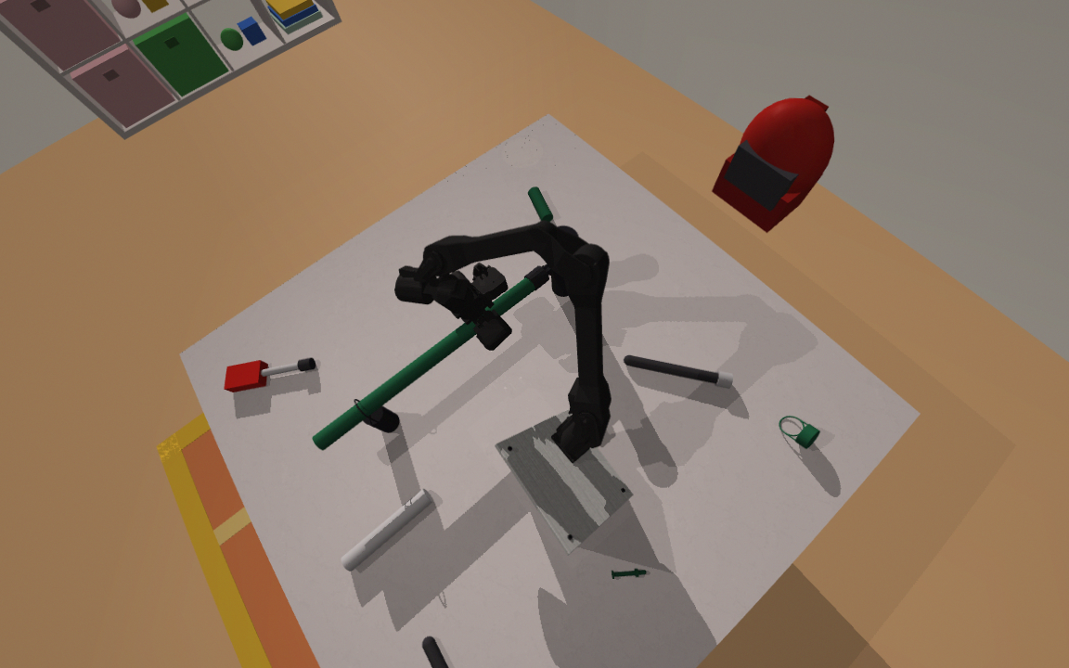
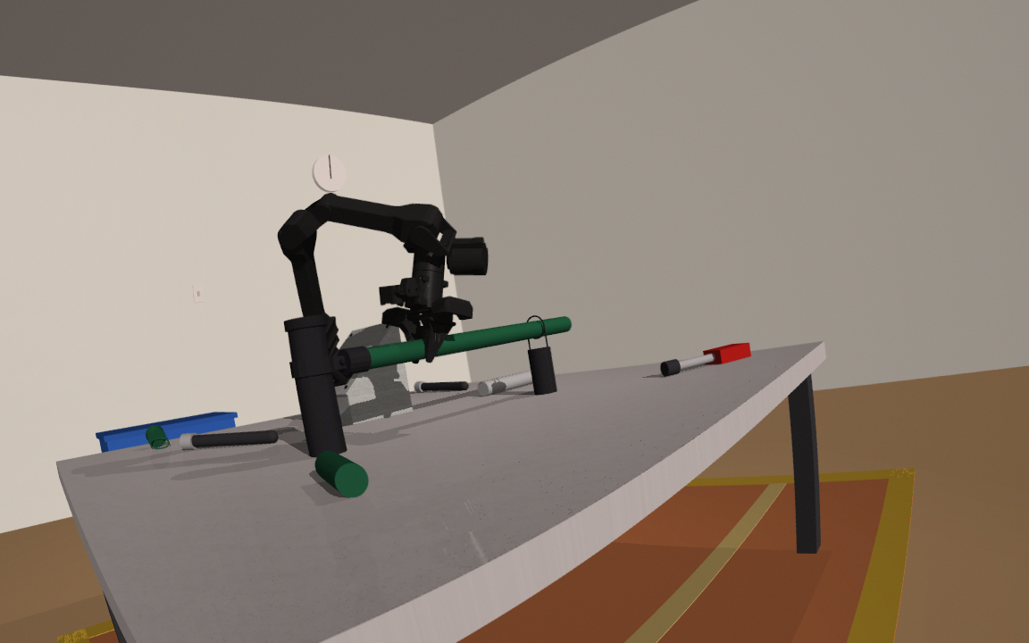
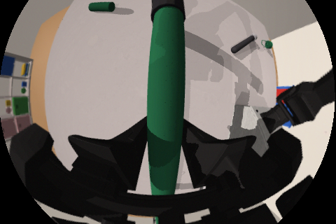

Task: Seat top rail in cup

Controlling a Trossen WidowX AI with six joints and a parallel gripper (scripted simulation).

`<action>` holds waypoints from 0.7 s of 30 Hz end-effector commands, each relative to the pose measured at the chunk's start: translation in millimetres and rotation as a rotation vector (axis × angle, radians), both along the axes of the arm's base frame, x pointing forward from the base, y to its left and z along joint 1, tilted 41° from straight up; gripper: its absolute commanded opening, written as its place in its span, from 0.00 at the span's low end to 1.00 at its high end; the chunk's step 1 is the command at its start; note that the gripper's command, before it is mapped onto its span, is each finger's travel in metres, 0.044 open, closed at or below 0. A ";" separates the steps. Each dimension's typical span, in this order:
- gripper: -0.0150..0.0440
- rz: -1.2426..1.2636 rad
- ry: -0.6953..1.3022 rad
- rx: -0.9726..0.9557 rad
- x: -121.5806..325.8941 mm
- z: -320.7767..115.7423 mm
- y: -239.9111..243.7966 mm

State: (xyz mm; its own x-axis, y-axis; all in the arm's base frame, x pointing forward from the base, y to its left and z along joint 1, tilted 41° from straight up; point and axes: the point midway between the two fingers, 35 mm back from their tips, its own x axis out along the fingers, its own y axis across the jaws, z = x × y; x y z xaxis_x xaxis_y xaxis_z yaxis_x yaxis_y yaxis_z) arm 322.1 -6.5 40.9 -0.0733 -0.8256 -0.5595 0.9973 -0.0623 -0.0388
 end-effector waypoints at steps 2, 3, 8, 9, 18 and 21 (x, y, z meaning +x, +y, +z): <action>0.25 0.000 0.000 -0.002 0.3 1.1 0.1; 0.25 0.000 0.000 -0.003 0.3 1.3 0.1; 0.25 0.001 0.001 -0.005 0.6 2.3 0.1; 0.25 0.001 0.001 -0.005 0.7 2.5 0.1; 0.25 0.003 0.002 -0.009 1.2 4.2 0.1; 0.25 0.003 0.003 -0.011 1.5 4.7 0.1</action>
State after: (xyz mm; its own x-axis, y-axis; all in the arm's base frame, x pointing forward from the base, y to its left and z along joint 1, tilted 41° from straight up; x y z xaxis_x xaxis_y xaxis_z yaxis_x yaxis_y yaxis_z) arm 322.7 -6.8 42.9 -0.0781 -0.8265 -0.5575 0.9969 -0.0653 -0.0428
